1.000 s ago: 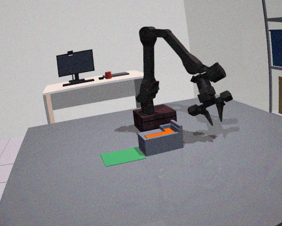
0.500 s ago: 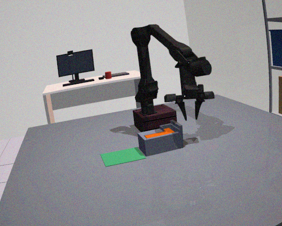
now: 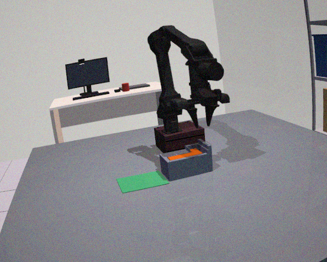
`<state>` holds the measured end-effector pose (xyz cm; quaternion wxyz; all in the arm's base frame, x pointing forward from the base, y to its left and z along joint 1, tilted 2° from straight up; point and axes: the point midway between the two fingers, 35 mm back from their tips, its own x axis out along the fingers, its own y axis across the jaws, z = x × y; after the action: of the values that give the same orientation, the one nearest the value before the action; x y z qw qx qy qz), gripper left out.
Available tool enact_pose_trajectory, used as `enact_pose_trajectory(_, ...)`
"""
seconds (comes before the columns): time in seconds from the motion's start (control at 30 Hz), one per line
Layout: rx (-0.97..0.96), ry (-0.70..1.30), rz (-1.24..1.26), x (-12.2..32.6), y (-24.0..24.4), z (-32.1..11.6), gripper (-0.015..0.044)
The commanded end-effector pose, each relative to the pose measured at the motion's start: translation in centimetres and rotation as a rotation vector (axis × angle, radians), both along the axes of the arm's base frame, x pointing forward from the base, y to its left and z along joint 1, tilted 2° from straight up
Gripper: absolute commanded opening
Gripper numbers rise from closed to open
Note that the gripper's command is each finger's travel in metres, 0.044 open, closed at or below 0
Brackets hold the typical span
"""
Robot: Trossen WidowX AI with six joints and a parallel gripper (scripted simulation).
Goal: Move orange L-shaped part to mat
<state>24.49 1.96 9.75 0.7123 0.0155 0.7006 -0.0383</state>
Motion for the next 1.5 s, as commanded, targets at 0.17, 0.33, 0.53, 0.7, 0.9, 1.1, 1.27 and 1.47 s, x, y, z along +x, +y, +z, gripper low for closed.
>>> enact_pose_trajectory(0.17, 0.01, 0.006, 0.013, 0.1, -0.2, -5.3, 0.018)
enact_pose_trajectory(0.33, 0.01, 0.006, 0.013, -0.1, -0.3, -7.2, 0.018)
enact_pose_trajectory(0.53, 0.01, 0.006, 0.013, -0.1, -0.3, -7.3, 0.018)
enact_pose_trajectory(0.7, 0.01, 0.006, 0.013, -0.1, -0.3, -8.0, 0.018)
enact_pose_trajectory(0.9, 0.01, 0.006, 0.013, 0.0, -0.3, -9.1, 0.018)
enact_pose_trajectory(1.1, 0.01, 0.006, 0.013, -0.1, -0.3, -10.0, 0.018)
enact_pose_trajectory(1.27, 0.01, 0.007, 0.013, -0.1, -0.3, -10.7, 0.018)
enact_pose_trajectory(1.47, 0.01, 0.007, 0.013, -0.1, -0.3, -10.8, 0.018)
